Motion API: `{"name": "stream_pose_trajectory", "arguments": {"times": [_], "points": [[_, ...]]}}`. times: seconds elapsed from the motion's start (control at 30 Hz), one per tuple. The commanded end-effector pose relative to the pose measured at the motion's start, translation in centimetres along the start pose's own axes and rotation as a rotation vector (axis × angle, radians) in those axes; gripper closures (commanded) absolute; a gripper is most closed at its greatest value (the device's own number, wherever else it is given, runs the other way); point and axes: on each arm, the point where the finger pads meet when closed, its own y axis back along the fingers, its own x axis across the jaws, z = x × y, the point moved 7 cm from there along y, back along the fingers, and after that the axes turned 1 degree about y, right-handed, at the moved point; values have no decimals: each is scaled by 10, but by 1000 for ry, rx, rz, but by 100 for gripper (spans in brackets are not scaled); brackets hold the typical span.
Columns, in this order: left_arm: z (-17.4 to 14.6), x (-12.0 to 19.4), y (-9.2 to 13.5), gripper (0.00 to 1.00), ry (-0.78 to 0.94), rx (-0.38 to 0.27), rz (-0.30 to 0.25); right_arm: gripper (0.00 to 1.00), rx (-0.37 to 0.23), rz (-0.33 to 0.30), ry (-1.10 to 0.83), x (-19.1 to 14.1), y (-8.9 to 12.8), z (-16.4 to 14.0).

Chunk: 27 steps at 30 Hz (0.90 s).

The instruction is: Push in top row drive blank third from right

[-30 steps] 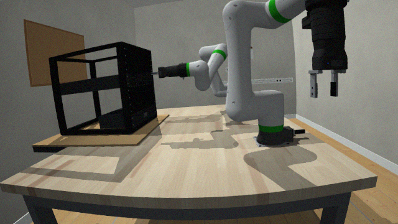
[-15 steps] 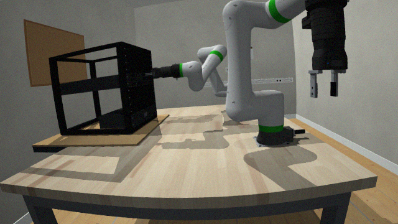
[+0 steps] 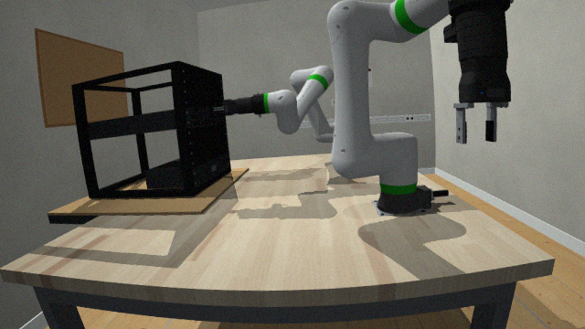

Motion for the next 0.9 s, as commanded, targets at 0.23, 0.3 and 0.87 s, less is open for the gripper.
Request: {"name": "stream_pose_trajectory", "arguments": {"times": [0.23, 0.3, 0.87], "points": [[0, 0, 1, 0, 0, -2, 0, 100, 0, -2, -2, -2, 0, 0], [0, 0, 1, 0, 0, -2, 0, 100, 0, -2, -2, -2, 0, 0], [0, 0, 1, 0, 0, -2, 0, 100, 0, -2, -2, -2, -10, 0]]}}
